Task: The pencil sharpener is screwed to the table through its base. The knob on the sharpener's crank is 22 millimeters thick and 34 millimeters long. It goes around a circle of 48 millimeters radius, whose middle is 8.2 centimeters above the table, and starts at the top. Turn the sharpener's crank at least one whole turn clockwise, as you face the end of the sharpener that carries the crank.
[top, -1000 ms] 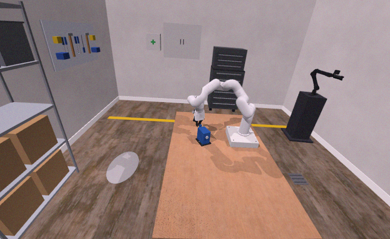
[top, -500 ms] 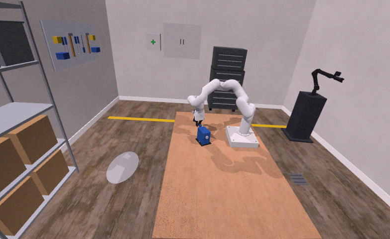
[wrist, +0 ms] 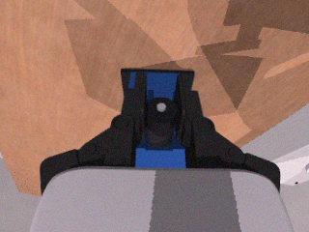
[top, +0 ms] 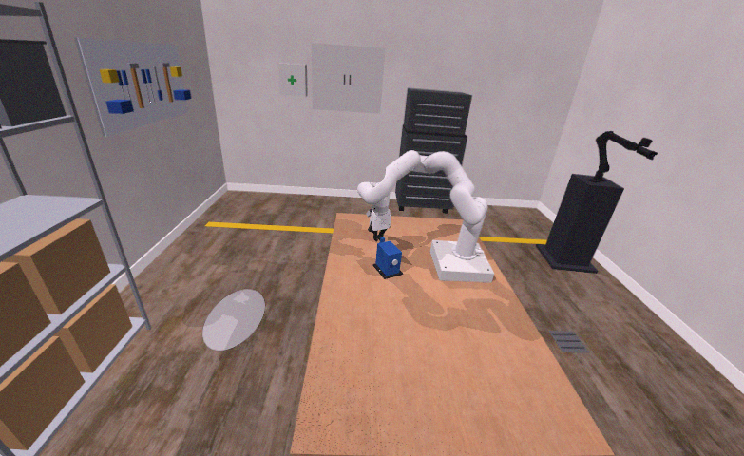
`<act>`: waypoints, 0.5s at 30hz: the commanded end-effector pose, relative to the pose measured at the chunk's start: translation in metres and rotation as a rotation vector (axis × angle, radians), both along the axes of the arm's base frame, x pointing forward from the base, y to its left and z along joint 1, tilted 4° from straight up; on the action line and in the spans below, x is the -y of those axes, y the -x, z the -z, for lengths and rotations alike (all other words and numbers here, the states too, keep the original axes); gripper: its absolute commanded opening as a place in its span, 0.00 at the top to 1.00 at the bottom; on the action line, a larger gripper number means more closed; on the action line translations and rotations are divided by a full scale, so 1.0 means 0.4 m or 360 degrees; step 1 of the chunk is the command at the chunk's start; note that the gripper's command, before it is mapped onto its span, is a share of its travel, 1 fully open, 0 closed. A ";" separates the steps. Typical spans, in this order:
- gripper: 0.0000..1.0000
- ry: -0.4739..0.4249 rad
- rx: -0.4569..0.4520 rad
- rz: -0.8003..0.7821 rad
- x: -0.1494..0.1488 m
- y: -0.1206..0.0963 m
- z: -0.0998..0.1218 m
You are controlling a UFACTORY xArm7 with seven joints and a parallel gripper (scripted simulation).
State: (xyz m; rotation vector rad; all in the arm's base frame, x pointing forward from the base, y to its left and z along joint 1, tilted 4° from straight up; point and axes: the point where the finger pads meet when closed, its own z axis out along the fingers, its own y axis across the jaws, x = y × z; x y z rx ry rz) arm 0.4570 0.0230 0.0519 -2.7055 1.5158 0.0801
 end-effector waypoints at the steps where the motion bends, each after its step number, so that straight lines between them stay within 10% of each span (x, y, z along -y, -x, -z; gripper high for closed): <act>1: 1.00 0.0000 0.0006 0.0000 -0.001 -0.004 -0.004; 15: 1.00 0.0000 0.0006 0.0000 -0.014 -0.025 -0.001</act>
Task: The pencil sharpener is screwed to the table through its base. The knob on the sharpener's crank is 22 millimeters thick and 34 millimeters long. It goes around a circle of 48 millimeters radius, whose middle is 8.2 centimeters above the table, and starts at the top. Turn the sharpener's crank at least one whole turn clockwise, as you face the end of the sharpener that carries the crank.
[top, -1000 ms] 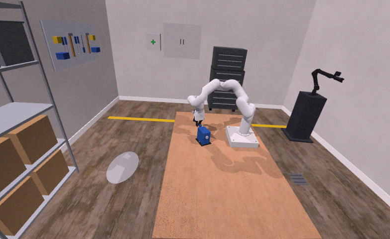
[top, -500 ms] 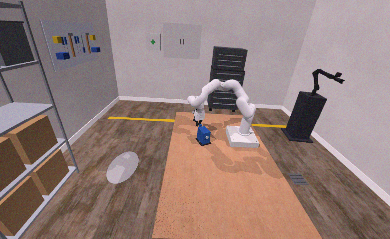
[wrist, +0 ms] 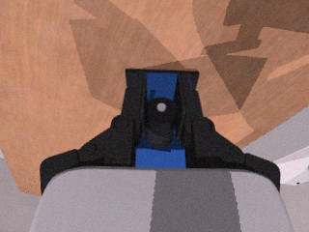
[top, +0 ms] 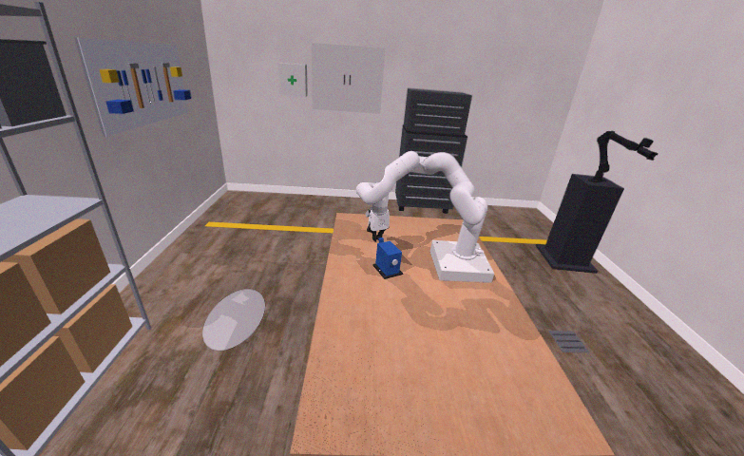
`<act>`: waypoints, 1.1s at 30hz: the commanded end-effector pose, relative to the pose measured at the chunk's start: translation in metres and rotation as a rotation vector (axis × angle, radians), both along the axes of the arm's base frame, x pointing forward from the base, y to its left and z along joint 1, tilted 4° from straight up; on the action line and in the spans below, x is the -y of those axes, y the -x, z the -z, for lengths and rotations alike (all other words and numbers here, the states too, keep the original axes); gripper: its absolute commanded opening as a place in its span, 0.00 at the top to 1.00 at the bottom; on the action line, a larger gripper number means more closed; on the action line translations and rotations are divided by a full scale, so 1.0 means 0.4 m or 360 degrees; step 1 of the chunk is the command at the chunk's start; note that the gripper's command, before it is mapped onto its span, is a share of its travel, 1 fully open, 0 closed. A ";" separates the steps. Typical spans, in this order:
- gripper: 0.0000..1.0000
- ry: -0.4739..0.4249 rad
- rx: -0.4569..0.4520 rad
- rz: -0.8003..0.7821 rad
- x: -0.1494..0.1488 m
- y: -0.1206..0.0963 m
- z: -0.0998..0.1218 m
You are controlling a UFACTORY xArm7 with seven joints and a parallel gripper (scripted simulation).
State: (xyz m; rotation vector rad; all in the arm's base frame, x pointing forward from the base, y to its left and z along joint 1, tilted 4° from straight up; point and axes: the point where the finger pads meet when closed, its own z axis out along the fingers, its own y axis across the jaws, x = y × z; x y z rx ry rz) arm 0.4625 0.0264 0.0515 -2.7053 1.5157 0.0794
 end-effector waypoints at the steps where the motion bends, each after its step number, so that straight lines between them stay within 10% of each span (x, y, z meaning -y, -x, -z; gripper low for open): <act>1: 1.00 0.0000 0.0005 0.0000 -0.007 -0.014 -0.001; 33: 1.00 0.0000 0.0005 0.0000 -0.061 -0.089 0.102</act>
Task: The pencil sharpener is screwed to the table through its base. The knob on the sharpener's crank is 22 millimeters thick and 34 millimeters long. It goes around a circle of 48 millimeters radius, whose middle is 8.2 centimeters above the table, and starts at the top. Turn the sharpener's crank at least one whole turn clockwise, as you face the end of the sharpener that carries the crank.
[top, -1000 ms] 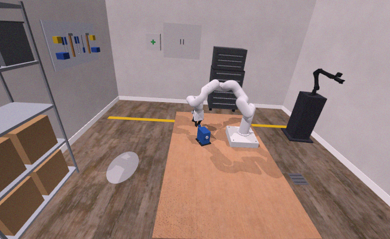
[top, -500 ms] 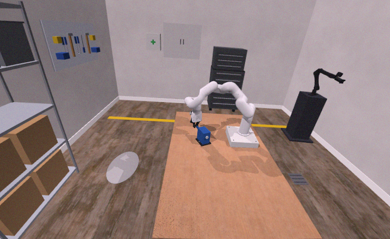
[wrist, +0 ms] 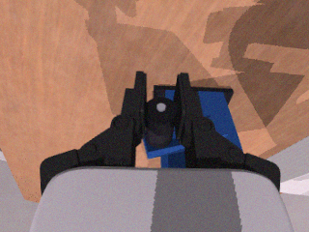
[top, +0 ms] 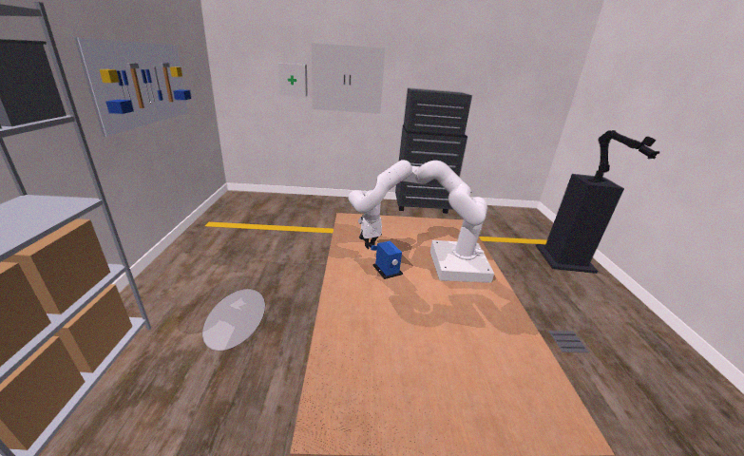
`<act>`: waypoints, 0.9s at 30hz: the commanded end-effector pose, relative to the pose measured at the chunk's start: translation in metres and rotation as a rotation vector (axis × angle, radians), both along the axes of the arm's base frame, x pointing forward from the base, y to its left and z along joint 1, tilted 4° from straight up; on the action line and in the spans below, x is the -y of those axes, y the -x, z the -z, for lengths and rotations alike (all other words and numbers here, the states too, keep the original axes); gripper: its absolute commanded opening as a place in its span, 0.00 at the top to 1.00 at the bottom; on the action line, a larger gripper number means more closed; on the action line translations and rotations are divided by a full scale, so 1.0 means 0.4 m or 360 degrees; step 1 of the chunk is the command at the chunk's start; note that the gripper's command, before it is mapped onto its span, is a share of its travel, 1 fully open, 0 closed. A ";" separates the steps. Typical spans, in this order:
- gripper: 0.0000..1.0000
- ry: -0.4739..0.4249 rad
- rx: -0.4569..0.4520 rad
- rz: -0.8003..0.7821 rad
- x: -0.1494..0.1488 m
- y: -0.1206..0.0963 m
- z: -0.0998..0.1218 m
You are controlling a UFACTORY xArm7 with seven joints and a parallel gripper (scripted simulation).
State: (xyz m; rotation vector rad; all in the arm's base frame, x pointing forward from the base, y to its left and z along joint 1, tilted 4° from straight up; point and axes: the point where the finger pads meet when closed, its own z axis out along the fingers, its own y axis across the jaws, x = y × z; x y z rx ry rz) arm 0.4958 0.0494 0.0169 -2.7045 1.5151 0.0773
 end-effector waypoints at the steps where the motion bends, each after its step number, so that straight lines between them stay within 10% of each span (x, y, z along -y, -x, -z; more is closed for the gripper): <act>1: 1.00 0.0001 0.0003 0.0000 -0.004 -0.006 0.020; 27: 1.00 0.0001 0.0003 0.0000 -0.005 -0.005 0.038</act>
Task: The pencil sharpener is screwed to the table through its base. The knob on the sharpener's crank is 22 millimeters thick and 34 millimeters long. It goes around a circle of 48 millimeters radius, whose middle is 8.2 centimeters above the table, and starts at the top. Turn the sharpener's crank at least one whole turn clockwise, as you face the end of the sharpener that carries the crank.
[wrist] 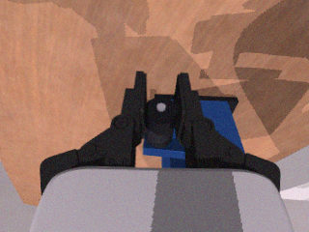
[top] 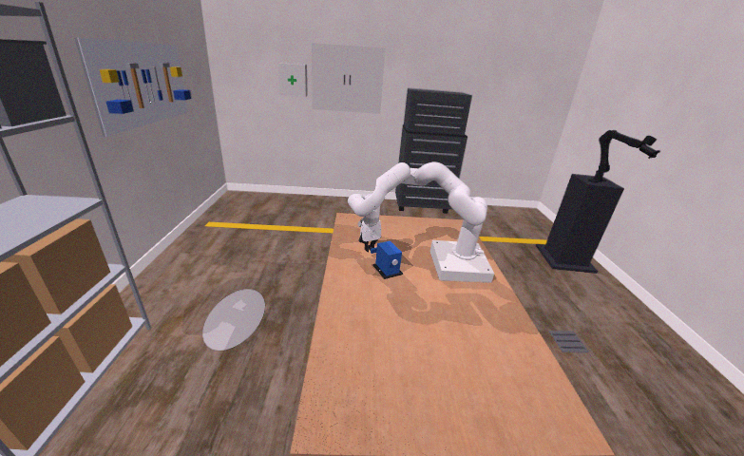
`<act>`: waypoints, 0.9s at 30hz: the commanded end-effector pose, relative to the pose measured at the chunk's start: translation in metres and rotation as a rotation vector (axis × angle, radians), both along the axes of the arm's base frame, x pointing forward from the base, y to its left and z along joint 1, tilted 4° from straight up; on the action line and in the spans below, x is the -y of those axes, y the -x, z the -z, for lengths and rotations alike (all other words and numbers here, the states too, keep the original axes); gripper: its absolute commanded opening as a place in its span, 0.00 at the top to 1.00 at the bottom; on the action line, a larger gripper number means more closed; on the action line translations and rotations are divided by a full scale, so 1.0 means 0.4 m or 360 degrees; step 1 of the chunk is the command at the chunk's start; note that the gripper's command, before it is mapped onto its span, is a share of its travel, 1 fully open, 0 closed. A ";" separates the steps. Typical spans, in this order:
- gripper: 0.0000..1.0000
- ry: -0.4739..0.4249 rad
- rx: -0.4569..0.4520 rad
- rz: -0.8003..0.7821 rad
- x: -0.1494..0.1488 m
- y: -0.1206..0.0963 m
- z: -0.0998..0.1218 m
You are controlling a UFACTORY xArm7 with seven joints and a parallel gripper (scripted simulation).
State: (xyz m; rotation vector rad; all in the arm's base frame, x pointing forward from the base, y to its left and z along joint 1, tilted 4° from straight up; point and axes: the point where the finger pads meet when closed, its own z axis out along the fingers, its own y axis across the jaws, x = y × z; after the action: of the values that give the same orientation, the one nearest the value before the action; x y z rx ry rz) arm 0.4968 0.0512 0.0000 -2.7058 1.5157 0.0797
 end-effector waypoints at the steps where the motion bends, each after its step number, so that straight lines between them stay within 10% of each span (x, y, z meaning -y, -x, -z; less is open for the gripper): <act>1: 1.00 0.0000 0.0006 0.0001 0.000 -0.003 -0.004; 27: 1.00 0.0000 0.0006 0.0001 0.021 0.042 0.084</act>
State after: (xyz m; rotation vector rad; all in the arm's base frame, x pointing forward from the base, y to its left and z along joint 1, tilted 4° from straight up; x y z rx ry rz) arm 0.4841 0.0457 -0.0298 -2.7054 1.5158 0.0808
